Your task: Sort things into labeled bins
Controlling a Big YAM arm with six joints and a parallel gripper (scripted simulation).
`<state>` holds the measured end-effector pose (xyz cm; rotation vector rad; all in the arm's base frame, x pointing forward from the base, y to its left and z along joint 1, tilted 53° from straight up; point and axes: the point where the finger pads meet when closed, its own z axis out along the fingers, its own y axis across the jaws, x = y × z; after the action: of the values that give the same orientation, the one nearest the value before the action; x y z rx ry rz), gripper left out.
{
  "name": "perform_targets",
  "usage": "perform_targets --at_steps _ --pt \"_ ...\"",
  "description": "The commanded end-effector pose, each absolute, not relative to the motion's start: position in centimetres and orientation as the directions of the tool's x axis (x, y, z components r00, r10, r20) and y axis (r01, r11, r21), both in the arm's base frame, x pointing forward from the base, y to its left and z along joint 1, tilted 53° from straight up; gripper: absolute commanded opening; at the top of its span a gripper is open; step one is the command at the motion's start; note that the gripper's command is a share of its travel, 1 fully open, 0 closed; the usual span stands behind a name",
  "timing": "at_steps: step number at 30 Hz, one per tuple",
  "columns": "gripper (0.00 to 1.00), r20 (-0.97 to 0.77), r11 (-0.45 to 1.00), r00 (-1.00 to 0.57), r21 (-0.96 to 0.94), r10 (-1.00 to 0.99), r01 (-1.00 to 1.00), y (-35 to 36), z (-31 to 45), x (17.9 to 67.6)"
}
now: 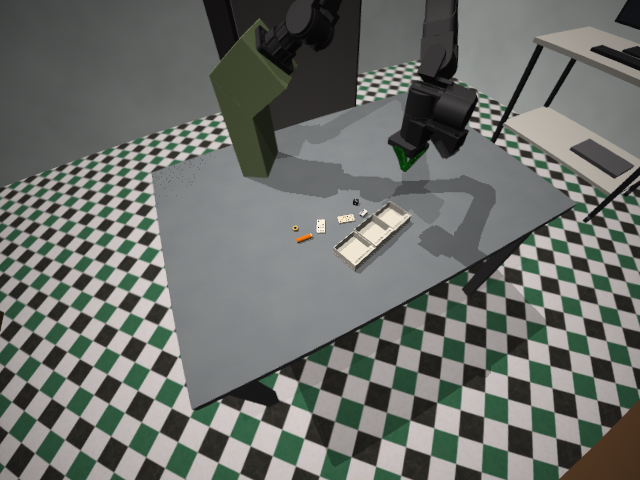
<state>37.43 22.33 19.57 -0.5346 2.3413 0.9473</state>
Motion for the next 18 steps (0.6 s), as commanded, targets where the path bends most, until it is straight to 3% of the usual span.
perform_targets --at_steps 1,18 --pt "0.28 -0.657 0.657 -0.726 0.458 -0.204 -0.599 23.0 18.5 37.5" --pt "0.28 -0.784 0.478 -0.353 0.082 -0.510 -0.875 27.6 6.6 37.1"
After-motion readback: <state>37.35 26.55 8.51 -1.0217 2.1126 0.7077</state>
